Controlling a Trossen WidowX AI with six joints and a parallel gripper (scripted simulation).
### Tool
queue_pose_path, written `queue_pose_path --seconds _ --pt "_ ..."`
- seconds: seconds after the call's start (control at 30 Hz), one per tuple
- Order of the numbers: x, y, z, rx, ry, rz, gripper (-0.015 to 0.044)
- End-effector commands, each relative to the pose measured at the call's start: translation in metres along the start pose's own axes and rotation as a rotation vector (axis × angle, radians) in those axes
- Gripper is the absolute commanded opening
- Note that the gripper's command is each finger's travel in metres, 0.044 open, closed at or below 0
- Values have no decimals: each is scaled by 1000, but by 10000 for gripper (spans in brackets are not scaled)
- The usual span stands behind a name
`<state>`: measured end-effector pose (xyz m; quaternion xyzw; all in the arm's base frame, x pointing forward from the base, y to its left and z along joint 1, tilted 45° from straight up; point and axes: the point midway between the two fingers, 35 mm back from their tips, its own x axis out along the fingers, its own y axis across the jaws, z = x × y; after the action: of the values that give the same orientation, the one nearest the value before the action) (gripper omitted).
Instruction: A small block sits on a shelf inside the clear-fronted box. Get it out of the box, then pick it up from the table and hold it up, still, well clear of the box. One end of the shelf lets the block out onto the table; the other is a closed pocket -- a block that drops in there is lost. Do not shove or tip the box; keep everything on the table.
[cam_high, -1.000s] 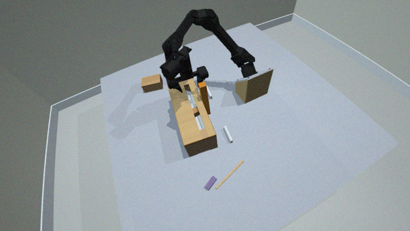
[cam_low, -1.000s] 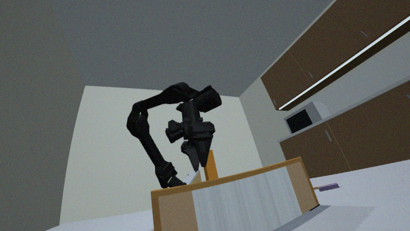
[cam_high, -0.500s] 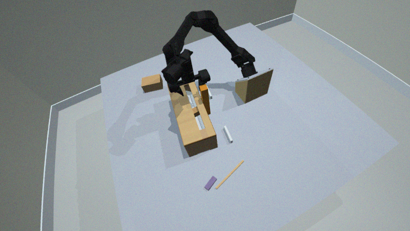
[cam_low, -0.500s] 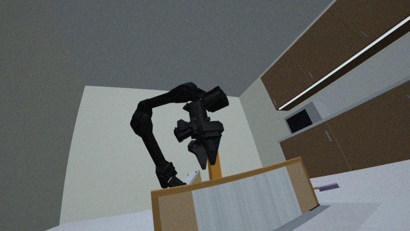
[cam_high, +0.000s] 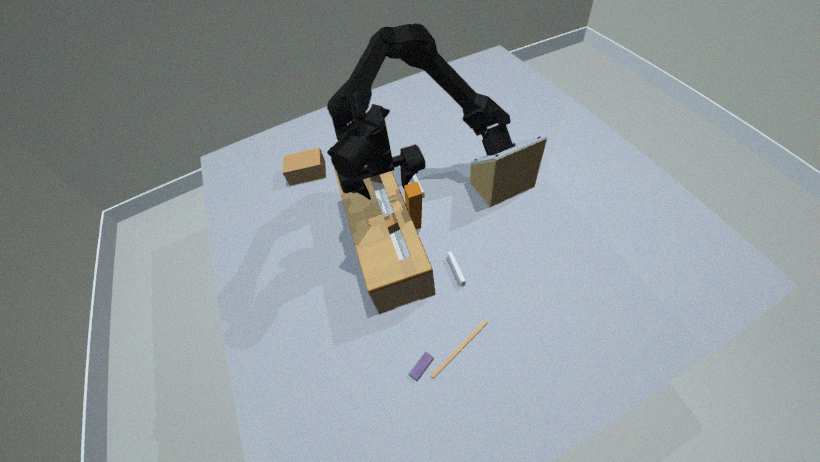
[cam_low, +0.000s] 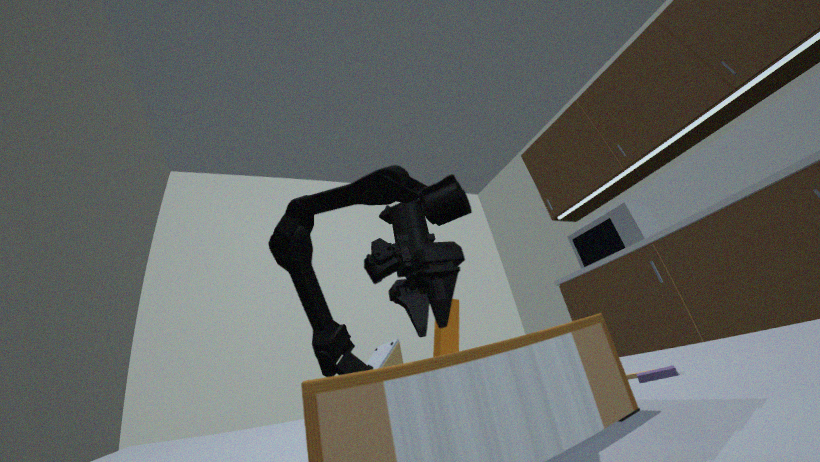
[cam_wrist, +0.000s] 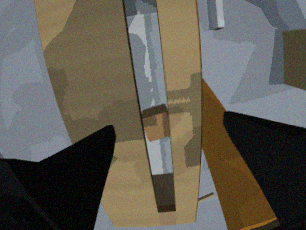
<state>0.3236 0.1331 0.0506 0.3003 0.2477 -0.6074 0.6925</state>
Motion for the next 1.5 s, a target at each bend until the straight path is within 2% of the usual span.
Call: queue_pose_path --seconds 0.0,0.6,0.83,1.47 --pt "2 -1 -10 0 0 -5 400" --pt "0 -3 -15 0 -5 -1 400" --pt "1 -37 -70 0 -181 -7 400" --pt "20 -37 -73 0 -186 -5 400"
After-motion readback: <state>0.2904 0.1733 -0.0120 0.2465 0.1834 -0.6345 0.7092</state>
